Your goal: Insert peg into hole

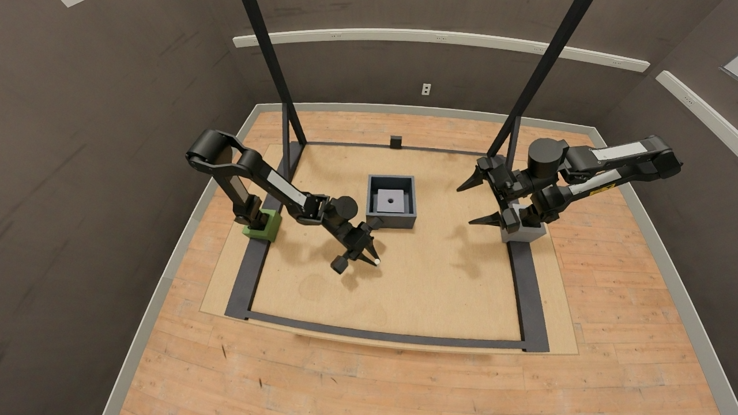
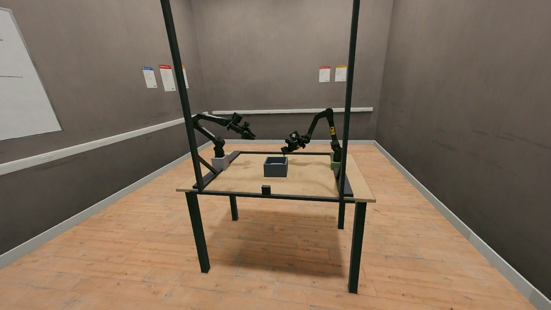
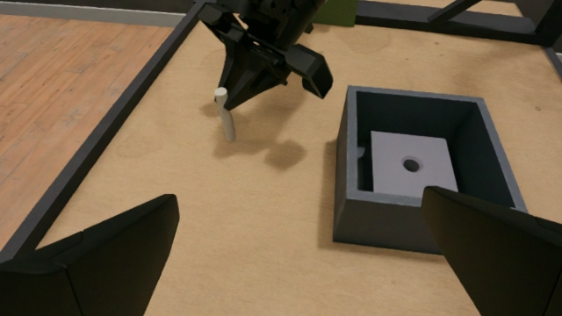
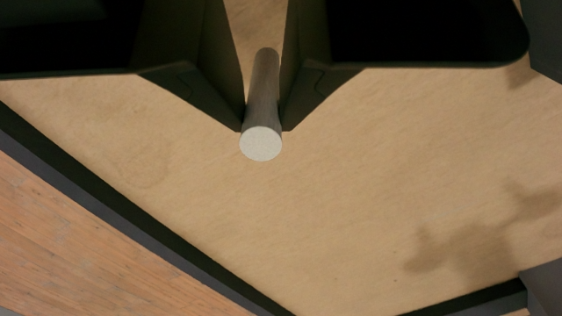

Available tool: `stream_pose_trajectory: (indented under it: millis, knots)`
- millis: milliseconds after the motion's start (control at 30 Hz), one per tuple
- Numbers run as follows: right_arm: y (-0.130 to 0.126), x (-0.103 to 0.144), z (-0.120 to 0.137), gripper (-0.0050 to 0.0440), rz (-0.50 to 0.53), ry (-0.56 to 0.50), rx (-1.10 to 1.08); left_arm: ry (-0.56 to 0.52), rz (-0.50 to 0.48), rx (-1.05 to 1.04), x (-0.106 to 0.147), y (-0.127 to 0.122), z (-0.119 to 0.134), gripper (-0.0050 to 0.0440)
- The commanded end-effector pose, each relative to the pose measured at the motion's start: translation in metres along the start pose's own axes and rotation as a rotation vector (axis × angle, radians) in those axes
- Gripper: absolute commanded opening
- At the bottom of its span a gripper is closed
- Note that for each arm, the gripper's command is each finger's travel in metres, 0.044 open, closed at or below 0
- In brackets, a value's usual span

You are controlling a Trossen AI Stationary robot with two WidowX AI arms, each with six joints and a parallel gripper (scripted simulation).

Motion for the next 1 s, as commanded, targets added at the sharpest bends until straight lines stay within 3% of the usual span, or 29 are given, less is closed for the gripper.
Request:
stream_pose_trajectory:
  millis: [0,967]
  knots:
    - [0.001,-0.002,0.001,0.0027,-0.004,-0.010,-0.002,-0.017,0.002,0.002,0.002,-0.001,-0.004,0.0440]
    - [0.006,-0.014,0.019,0.0027,-0.004,-0.016,-0.005,-0.017,0.002,0.002,0.002,-0.001,-0.004,0.0440]
Point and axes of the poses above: on each arm, the point midway between the two fingers, 35 mm back from their tips, its own x axis back along the fingers, its own y axis across the jaws, z = x × y, the point moved 8 cm from there along x, back along the fingers, and after that the axes turned 14 degrees about x, right-handed, at the moved point
